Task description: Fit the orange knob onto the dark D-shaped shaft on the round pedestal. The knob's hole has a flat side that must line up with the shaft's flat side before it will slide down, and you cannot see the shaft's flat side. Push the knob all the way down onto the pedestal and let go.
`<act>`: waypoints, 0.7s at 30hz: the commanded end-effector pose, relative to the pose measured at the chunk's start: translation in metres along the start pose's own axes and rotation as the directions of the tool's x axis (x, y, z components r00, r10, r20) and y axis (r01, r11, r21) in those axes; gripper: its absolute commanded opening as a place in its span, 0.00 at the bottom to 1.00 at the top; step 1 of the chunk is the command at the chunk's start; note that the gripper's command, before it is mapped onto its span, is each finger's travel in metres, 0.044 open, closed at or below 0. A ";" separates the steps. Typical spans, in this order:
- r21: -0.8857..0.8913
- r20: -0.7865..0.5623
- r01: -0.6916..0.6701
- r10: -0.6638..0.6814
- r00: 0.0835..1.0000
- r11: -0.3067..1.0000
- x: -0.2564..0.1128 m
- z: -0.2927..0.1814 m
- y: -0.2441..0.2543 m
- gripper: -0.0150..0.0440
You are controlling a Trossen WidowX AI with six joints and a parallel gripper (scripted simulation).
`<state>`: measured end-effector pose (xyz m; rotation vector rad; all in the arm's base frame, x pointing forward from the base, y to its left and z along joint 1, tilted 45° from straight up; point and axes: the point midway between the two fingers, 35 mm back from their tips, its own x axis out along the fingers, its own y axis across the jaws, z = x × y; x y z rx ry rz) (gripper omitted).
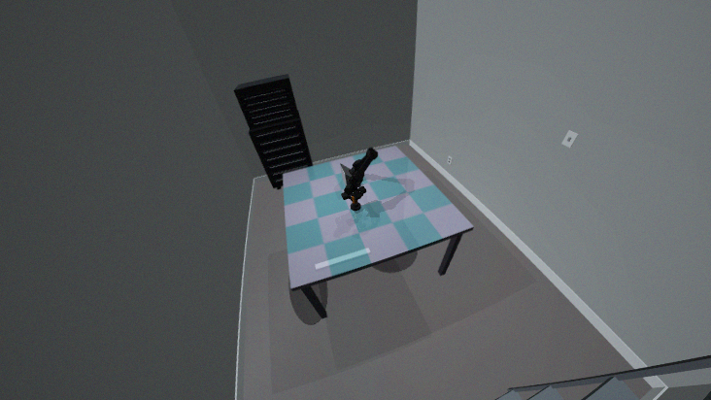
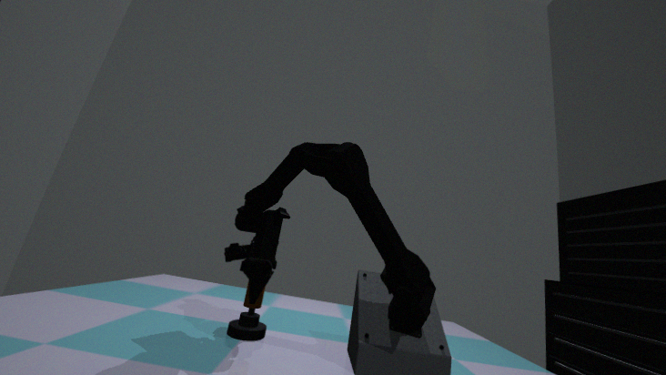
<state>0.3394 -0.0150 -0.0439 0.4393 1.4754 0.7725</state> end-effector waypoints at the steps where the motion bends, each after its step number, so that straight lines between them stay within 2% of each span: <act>1: -0.007 0.003 -0.002 0.002 1.000 1.000 0.001 0.001 0.000 0.25; 11: -0.016 0.003 -0.001 0.001 1.000 1.000 -0.004 0.002 0.000 0.25; 17: -0.204 0.003 -0.001 0.001 1.000 0.979 -0.003 0.001 -0.001 0.25; 21: -0.214 0.003 -0.001 0.002 1.000 0.977 -0.001 0.000 -0.001 0.25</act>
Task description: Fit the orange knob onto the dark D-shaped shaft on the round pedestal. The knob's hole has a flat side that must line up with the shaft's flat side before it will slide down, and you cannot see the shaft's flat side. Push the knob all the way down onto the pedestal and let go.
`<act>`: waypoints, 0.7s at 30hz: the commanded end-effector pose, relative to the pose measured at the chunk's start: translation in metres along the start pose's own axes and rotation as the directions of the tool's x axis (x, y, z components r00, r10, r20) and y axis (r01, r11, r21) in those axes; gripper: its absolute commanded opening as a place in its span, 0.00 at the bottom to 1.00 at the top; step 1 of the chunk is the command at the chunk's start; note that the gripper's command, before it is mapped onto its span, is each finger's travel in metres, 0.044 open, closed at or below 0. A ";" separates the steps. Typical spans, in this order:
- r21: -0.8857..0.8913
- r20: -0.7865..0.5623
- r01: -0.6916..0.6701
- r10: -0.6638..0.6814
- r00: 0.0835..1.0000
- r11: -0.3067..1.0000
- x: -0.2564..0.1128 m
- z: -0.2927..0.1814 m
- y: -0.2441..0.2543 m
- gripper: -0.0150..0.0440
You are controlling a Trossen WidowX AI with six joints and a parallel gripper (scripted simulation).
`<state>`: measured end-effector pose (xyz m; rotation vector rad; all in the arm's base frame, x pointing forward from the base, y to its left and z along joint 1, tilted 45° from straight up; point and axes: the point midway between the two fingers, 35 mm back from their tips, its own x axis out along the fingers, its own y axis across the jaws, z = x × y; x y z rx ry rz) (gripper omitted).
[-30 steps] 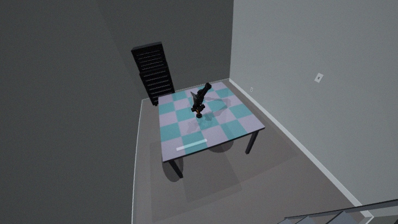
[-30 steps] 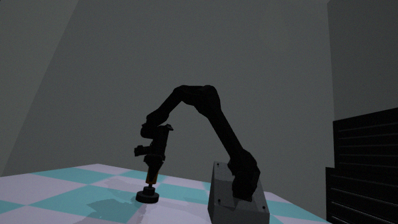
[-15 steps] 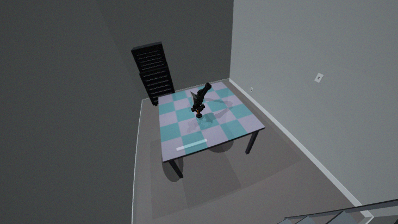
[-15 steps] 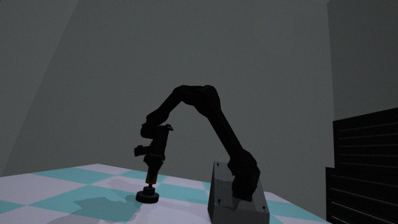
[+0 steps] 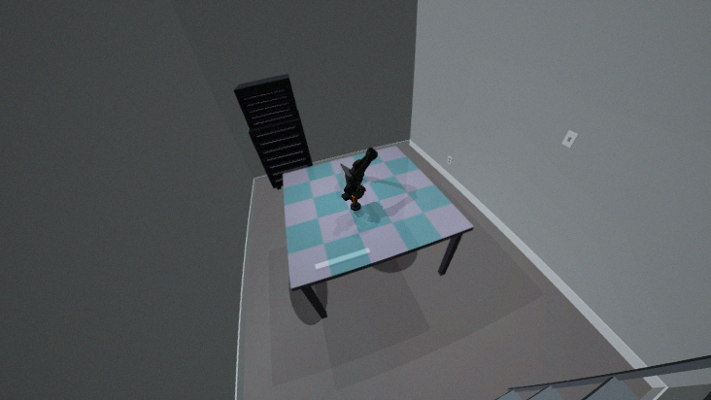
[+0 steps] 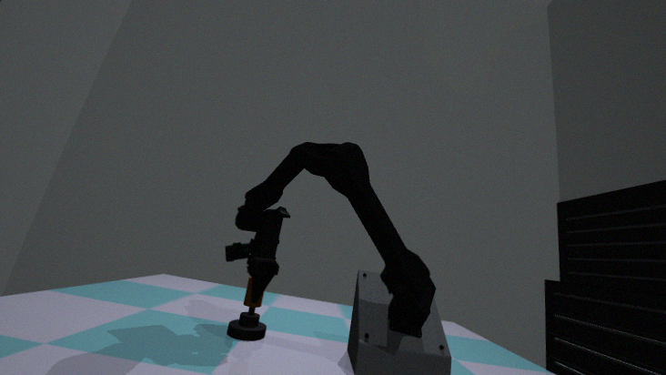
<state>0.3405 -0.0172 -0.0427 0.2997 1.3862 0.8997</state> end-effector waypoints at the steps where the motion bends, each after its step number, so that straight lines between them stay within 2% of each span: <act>1: -0.030 0.000 -0.001 0.001 1.000 1.000 0.002 -0.001 0.001 0.25; 21: -0.030 0.000 -0.001 0.001 1.000 1.000 0.002 0.000 0.001 0.25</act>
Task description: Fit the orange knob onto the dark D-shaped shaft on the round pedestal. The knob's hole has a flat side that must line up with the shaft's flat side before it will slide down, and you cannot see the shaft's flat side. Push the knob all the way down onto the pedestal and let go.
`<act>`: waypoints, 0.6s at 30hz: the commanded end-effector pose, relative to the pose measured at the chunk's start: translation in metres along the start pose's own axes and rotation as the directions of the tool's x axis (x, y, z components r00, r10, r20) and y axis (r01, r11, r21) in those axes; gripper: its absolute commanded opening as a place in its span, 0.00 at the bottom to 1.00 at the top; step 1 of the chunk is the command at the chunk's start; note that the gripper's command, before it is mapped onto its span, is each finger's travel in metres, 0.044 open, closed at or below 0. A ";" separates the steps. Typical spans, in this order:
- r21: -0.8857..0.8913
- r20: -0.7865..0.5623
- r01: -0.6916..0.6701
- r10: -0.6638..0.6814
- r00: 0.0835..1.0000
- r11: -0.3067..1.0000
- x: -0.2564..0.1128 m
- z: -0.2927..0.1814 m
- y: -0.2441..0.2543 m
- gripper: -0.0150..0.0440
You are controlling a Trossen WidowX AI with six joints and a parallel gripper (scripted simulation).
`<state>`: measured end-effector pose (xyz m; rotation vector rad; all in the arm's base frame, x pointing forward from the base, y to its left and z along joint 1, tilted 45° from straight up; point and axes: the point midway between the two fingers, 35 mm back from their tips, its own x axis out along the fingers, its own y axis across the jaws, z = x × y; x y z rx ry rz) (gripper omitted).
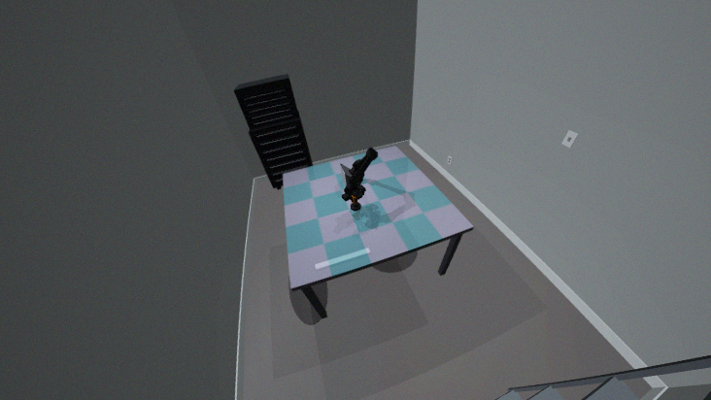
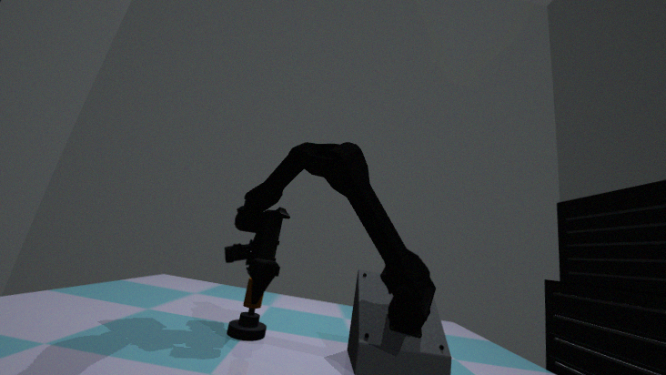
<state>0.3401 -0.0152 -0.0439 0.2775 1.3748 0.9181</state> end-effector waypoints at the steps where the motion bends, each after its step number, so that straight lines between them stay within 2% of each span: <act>1: -0.003 0.002 -0.002 0.002 1.000 1.000 0.000 0.000 0.000 0.25; 15: -0.003 0.002 -0.001 0.001 1.000 1.000 -0.004 -0.001 0.001 0.25; 18: -0.057 0.002 -0.001 0.001 1.000 0.998 -0.004 -0.001 0.001 0.25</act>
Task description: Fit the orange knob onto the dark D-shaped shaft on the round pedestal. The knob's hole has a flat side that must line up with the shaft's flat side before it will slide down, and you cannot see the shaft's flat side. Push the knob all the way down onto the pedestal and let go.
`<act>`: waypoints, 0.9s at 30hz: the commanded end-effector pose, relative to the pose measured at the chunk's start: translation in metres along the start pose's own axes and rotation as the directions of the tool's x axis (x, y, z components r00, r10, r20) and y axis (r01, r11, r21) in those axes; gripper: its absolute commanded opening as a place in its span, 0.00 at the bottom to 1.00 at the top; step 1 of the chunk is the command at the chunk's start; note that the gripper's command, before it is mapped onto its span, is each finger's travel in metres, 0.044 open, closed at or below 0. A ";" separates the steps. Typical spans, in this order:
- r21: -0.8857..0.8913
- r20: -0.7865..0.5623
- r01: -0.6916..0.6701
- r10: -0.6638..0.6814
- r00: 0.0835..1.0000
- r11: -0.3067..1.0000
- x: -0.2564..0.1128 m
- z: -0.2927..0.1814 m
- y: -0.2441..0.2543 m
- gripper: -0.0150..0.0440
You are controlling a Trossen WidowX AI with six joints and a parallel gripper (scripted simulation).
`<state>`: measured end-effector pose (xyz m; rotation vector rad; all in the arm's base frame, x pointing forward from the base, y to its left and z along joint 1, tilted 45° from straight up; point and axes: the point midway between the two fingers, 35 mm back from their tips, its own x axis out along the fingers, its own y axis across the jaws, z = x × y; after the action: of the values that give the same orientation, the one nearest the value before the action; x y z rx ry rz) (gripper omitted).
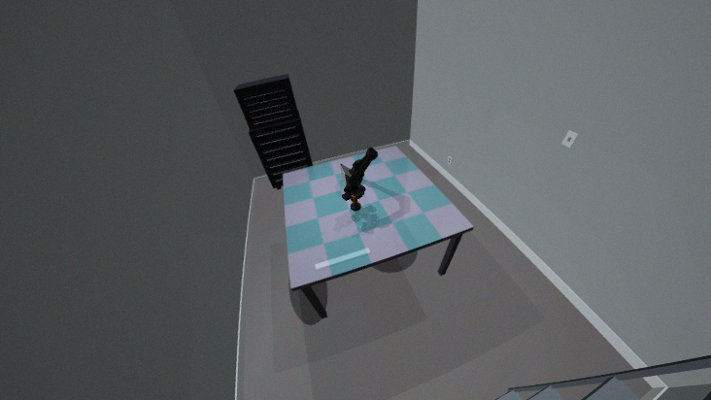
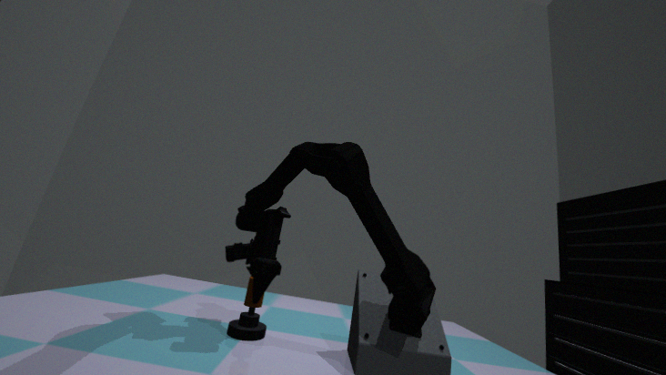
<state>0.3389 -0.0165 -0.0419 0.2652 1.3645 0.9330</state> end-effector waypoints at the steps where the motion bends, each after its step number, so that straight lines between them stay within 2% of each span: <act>1: -0.070 0.001 0.001 -0.001 1.000 0.998 -0.002 0.001 -0.001 0.25; 5: -0.192 0.001 0.002 -0.001 1.000 0.981 0.000 0.001 -0.002 0.25; 27: -0.192 0.002 0.001 -0.001 1.000 0.981 0.003 0.001 -0.001 0.25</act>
<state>0.3391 -0.0151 -0.0439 0.1208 1.2678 1.0509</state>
